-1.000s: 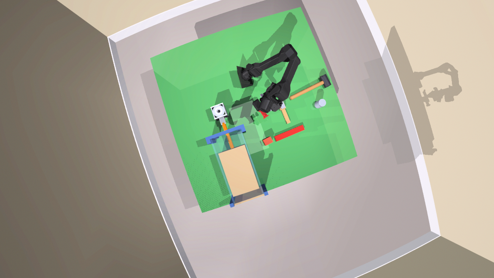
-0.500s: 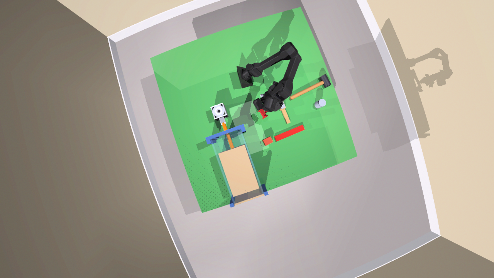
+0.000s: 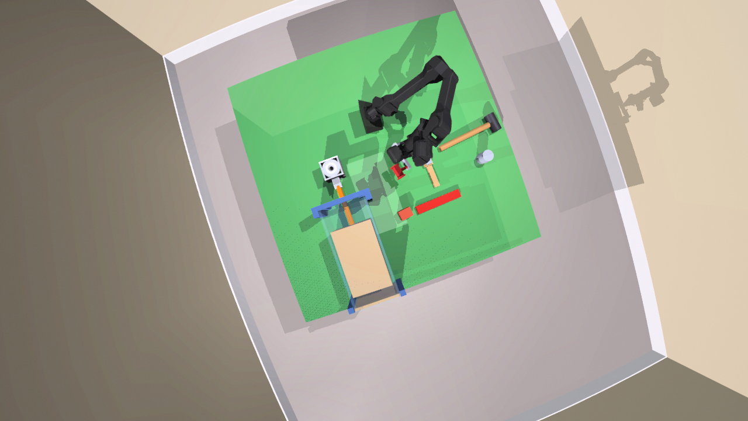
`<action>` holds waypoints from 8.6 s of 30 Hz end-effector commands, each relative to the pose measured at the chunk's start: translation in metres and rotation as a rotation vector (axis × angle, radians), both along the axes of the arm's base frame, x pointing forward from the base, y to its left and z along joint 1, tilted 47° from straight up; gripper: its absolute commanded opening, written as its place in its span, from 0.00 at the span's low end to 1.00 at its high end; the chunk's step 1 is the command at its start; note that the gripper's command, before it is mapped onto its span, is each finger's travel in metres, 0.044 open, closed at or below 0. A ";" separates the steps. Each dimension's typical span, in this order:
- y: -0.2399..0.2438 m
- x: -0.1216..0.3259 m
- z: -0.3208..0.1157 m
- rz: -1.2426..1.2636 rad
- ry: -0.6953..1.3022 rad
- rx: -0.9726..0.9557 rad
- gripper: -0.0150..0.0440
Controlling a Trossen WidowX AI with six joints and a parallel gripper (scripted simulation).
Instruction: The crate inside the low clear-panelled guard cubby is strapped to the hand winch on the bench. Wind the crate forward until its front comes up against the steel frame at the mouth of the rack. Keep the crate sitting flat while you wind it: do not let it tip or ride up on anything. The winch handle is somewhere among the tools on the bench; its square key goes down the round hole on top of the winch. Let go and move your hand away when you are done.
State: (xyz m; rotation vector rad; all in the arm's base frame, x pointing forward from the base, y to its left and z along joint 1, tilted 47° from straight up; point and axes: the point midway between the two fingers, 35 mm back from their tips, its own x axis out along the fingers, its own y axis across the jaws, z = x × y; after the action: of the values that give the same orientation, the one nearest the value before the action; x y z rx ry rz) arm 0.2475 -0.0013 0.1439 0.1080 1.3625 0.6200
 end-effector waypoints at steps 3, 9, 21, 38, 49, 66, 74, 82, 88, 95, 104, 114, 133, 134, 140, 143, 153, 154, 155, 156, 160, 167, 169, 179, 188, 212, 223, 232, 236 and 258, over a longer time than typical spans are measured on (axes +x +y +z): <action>-0.002 0.000 0.001 -0.033 -0.040 -0.096 0.25; -0.002 0.000 0.001 -0.060 -0.078 -0.197 0.25; -0.002 0.000 0.001 -0.106 -0.142 -0.360 0.25; -0.001 0.000 0.001 -0.177 -0.241 -0.612 0.25; -0.001 0.000 0.002 -0.224 -0.306 -0.779 0.25; -0.001 0.000 0.001 -0.295 -0.404 -1.034 0.25; -0.001 0.000 0.001 -0.316 -0.432 -1.107 0.25; 0.001 0.001 -0.002 -0.309 -0.426 -1.089 0.25; -0.008 0.016 -0.027 -0.320 -0.399 -1.073 0.25; -0.027 0.034 -0.064 -0.344 -0.369 -1.044 0.25; -0.060 0.049 -0.106 -0.357 -0.351 -1.025 0.25; -0.102 0.052 -0.146 -0.348 -0.351 -1.034 0.25; -0.179 0.019 -0.198 -0.320 -0.375 -1.112 0.25; -0.182 0.016 -0.200 -0.319 -0.375 -1.118 0.25; -0.182 0.015 -0.205 -0.293 -0.385 -1.125 0.25; -0.178 0.015 -0.211 -0.243 -0.403 -1.132 0.25; -0.170 0.013 -0.219 -0.232 -0.407 -1.134 0.25; -0.170 0.013 -0.219 -0.232 -0.407 -1.134 0.25; -0.168 0.013 -0.221 -0.232 -0.407 -1.134 0.25; -0.167 0.013 -0.222 -0.232 -0.407 -1.134 0.25; -0.163 0.012 -0.226 -0.232 -0.407 -1.133 0.25; -0.159 0.012 -0.229 -0.232 -0.407 -1.133 0.25; -0.159 0.012 -0.229 -0.232 -0.407 -1.133 0.25; -0.156 0.010 -0.229 -0.233 -0.409 -1.133 0.25; -0.151 0.008 -0.229 -0.232 -0.413 -1.131 0.25; -0.143 0.005 -0.236 -0.217 -0.420 -1.116 0.25; -0.143 0.005 -0.237 -0.217 -0.422 -1.116 0.25; -0.141 0.005 -0.238 -0.216 -0.427 -1.114 0.25; -0.140 0.004 -0.240 -0.215 -0.430 -1.113 0.25; -0.136 0.005 -0.243 -0.213 -0.439 -1.110 0.25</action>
State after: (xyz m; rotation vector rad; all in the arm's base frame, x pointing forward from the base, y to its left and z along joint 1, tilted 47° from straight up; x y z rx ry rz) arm 0.2526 -0.1360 -0.1000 -0.7287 1.0806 -0.3203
